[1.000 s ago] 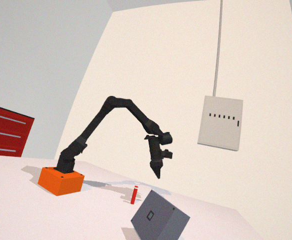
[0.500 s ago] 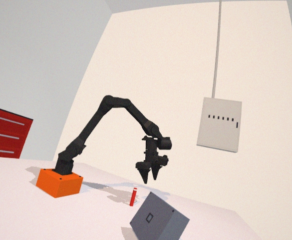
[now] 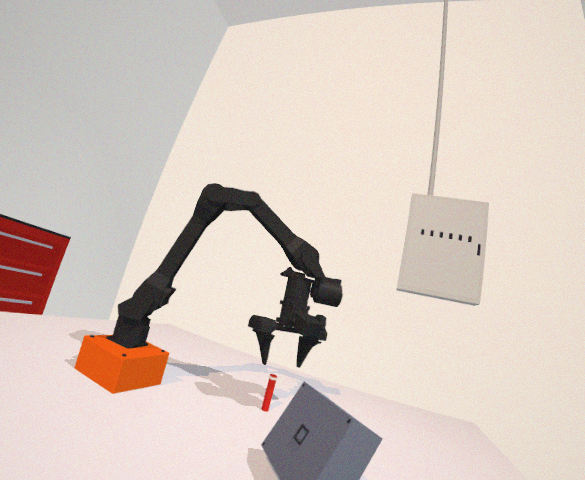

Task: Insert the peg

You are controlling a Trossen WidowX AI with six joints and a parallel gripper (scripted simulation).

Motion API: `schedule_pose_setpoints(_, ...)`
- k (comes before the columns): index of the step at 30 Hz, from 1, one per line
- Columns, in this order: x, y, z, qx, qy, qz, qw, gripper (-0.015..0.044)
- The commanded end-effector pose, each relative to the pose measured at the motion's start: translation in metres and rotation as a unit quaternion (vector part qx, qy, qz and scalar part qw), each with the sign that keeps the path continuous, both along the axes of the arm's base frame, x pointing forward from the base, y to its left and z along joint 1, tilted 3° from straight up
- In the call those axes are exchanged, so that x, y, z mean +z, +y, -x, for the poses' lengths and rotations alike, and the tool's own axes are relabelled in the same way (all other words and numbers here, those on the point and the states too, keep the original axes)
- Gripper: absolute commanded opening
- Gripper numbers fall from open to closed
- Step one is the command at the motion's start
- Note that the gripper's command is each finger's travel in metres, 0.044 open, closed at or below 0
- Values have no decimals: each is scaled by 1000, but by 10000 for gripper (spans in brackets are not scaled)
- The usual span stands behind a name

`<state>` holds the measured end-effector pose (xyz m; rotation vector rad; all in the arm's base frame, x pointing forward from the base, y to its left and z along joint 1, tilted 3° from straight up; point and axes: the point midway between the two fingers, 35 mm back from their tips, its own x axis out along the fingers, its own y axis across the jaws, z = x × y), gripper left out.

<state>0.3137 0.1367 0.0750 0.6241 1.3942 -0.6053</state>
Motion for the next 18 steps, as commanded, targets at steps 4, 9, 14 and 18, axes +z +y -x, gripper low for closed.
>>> schedule_pose_setpoints(4, -2, -9, 9, -46, 19, 2, 999, 440)
schedule_pose_setpoints(9, -4, -9, 9, -46, 19, 2, 999, 440)
schedule_pose_setpoints(14, -11, -9, 8, -46, 19, 2, 999, 440)
schedule_pose_setpoints(18, -18, -9, 7, -46, 19, 2, 999, 440)
